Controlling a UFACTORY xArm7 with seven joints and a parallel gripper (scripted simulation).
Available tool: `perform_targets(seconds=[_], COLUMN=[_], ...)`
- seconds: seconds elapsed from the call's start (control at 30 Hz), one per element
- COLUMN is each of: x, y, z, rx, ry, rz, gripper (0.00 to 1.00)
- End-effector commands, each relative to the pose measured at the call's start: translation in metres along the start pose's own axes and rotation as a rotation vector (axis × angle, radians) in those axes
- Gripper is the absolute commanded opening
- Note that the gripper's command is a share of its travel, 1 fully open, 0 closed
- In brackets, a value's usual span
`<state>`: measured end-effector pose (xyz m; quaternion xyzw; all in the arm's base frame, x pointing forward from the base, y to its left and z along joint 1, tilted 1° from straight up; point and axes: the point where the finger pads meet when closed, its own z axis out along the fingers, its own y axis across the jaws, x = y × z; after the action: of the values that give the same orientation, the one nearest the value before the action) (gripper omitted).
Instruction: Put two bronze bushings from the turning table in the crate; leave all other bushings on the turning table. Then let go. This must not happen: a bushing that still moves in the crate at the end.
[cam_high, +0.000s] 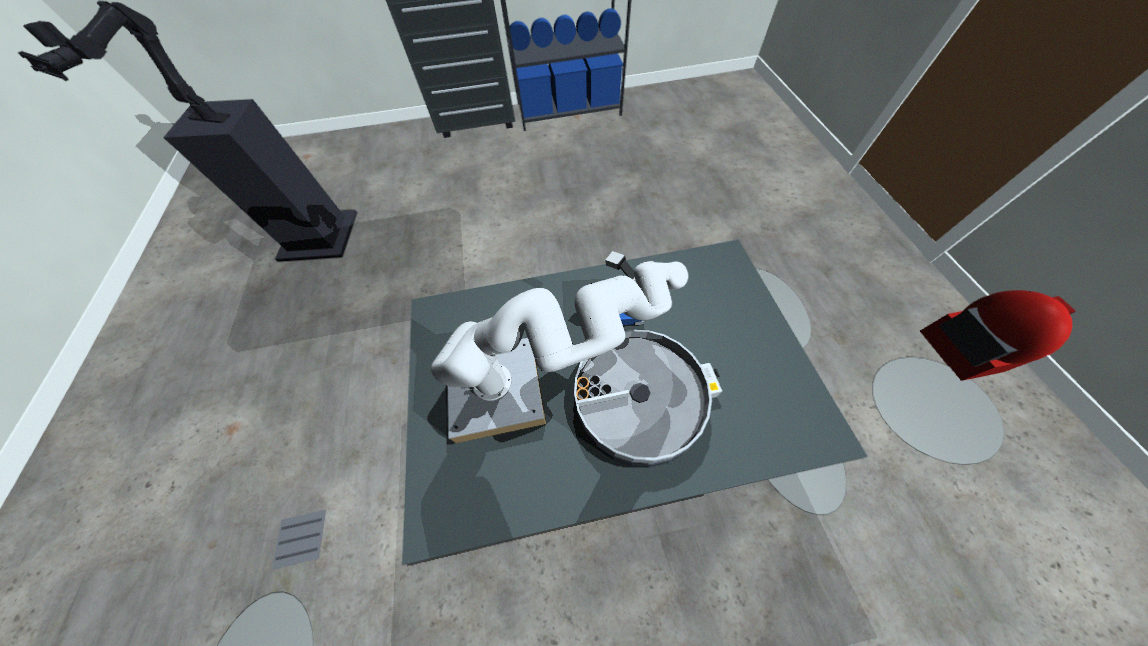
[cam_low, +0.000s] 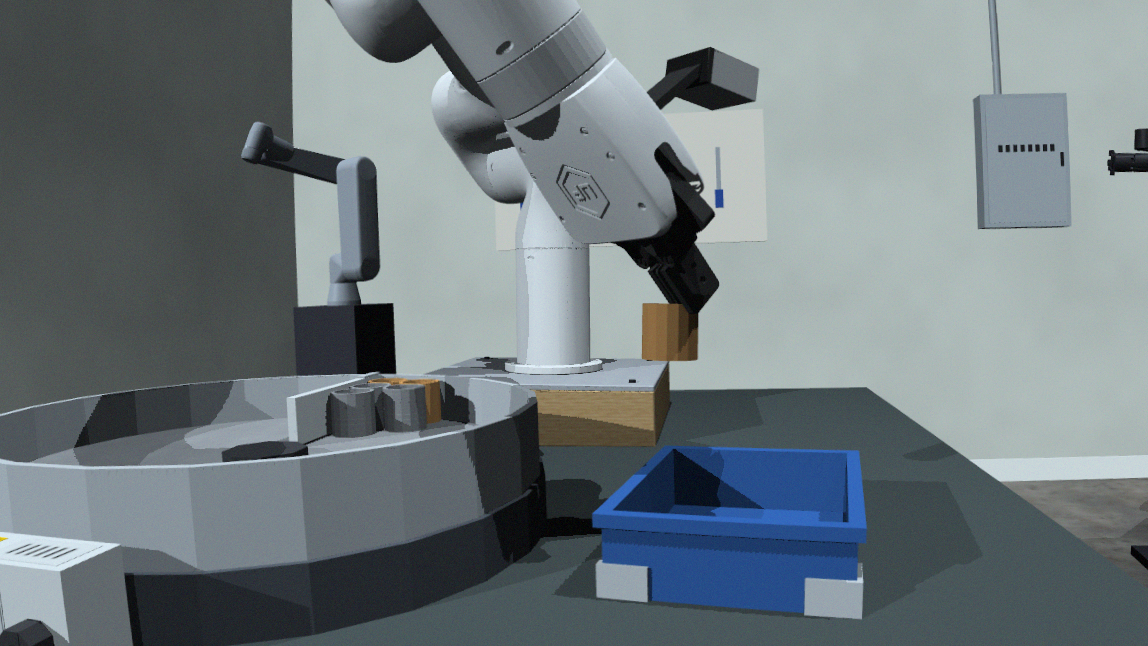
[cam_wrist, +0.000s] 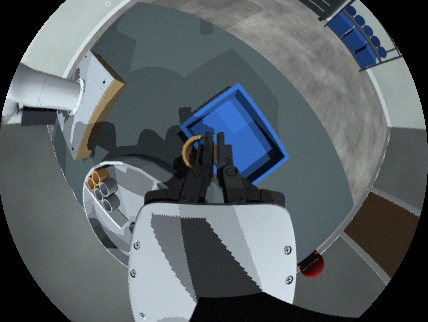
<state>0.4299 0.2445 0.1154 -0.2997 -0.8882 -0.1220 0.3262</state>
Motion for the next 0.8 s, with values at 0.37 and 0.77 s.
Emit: perform_targets(seconds=[0.37, 0.77], x=[0.007, 0.007], y=[0.059, 0.06], z=[0.006, 0.006], rx=[0.009, 0.009], ry=[0.001, 0.002], rz=[-0.002, -0.002], gripper=[0.0, 0.0])
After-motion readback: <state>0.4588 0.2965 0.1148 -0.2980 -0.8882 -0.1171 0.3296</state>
